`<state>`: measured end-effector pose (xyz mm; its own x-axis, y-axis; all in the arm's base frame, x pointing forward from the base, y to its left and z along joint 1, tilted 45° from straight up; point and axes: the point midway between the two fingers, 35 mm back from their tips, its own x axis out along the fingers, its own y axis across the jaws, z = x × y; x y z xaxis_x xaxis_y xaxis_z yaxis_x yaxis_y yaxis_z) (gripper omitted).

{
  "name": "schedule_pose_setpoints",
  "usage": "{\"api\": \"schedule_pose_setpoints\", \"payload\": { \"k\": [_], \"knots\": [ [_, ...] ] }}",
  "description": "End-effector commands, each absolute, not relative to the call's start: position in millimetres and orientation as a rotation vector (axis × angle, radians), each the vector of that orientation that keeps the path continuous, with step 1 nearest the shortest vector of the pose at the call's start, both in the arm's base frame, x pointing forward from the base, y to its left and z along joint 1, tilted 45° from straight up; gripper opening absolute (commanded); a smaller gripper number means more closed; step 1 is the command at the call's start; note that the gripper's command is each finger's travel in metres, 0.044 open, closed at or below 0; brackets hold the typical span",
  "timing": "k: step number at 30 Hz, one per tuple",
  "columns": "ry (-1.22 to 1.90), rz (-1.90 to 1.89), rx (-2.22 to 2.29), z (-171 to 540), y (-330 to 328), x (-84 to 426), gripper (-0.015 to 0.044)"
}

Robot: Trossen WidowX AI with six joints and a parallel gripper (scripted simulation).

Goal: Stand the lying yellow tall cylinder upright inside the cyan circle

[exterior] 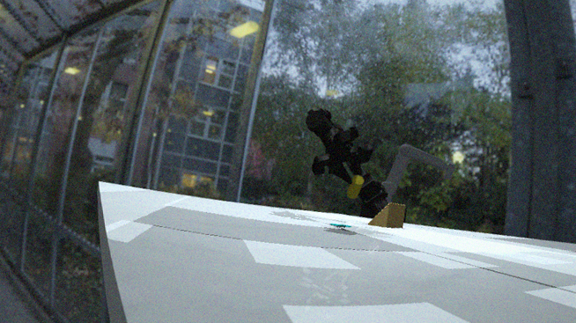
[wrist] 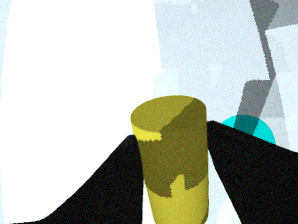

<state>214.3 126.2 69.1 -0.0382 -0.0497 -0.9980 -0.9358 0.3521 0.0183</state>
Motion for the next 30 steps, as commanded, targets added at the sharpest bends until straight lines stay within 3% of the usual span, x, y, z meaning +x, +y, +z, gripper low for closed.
{"api": "schedule_pose_setpoints", "payload": {
  "k": [1,30],
  "knots": [
    [1.399,0.954,-0.949,68.4,125.8,213.5,0.0105],
    [1.208,1.059,-0.846,71.2,125.2,214.8,0.0105]
  ]
}}
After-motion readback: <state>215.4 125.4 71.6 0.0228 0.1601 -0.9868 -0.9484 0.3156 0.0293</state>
